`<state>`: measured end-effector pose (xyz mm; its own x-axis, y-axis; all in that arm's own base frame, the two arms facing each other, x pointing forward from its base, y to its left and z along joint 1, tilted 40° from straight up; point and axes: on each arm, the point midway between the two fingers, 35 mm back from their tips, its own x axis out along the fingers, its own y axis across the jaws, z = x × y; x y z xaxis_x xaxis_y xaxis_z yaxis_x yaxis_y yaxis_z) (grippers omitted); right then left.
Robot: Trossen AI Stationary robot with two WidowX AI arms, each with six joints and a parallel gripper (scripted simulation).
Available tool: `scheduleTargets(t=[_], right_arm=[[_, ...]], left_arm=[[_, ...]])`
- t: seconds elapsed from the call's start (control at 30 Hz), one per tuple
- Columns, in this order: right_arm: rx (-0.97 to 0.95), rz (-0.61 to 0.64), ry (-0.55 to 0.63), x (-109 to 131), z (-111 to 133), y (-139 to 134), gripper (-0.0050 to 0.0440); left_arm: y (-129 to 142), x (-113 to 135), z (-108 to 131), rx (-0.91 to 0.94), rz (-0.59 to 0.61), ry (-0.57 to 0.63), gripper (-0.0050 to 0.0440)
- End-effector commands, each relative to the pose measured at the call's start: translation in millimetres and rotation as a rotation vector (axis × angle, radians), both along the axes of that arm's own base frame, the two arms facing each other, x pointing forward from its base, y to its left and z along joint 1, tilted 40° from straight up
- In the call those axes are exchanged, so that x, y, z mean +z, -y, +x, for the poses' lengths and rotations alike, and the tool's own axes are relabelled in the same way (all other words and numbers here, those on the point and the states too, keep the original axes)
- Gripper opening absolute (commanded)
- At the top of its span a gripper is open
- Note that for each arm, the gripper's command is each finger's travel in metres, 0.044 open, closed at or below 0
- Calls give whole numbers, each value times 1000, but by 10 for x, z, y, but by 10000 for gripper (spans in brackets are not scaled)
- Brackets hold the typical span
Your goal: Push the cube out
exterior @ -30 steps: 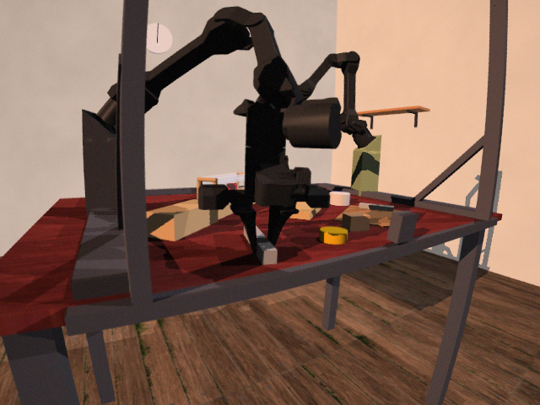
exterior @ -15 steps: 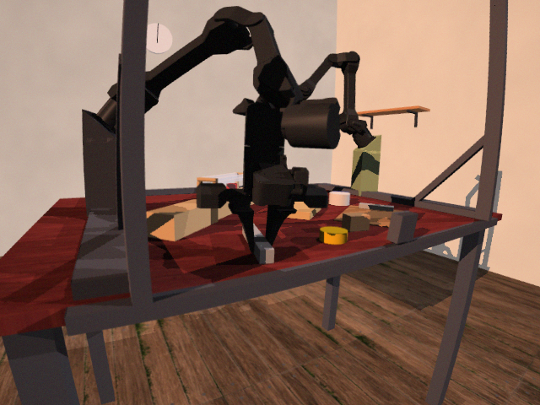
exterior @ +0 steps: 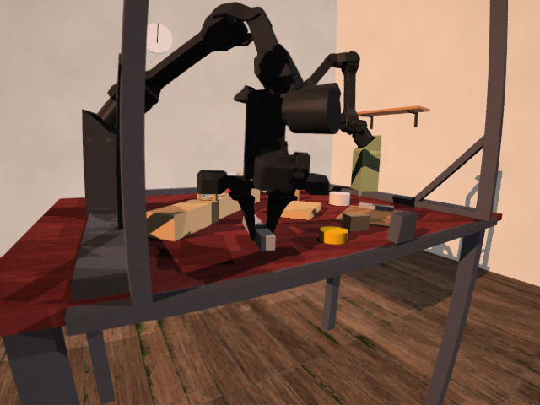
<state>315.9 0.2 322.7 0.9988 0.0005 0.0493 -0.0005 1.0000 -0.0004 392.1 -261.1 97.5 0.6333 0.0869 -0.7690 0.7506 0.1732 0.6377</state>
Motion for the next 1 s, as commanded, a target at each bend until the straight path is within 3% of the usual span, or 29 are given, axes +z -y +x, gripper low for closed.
scheduleTargets(t=[0.0,0.97], right_arm=[[-1,1,30,108,-40,2,400],[-1,1,30,108,-40,2,400]], left_arm=[[42,235,-55,-3,-29,35,0],[70,553,-297,-1,-38,43,0]])
